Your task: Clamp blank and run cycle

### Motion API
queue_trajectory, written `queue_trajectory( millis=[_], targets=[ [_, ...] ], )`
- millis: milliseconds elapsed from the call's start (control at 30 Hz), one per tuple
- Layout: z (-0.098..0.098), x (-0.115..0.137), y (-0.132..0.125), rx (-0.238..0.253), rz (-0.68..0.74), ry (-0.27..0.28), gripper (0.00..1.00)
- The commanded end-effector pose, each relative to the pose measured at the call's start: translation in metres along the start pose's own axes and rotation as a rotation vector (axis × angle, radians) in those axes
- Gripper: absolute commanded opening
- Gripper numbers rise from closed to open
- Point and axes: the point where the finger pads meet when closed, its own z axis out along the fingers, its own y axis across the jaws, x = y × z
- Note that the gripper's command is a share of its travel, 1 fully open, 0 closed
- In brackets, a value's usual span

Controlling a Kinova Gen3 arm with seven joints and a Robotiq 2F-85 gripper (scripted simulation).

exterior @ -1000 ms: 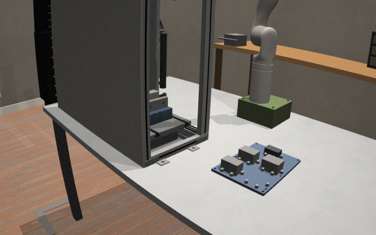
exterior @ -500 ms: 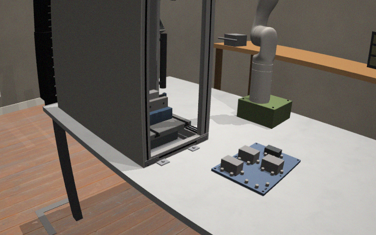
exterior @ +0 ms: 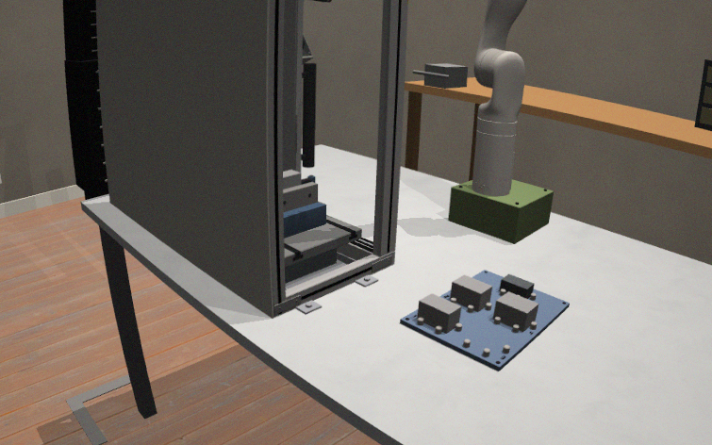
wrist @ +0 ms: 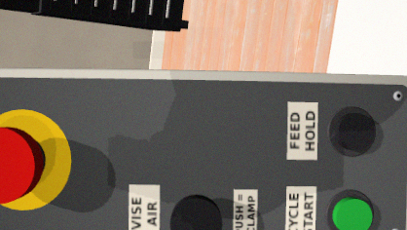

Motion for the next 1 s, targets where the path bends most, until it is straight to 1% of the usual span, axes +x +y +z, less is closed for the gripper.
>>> queue_trajectory(
  millis=[0,167,300,733,867,967],
  targets=[
    [0.002,0.001,-0.001,0.003,0.005,0.002,0.10],
    [0.002,0.000,-0.001,0.001,0.002,0.001,0.10],
    [0.008,0.001,-0.001,0.003,0.005,0.002,0.10],
    [0.008,0.000,-0.001,0.001,0.002,0.001,0.10],
    [0.014,0.001,-0.001,0.003,0.005,0.002,0.10],
    [0.014,0.001,-0.001,0.003,0.005,0.002,0.10]
  ],
)
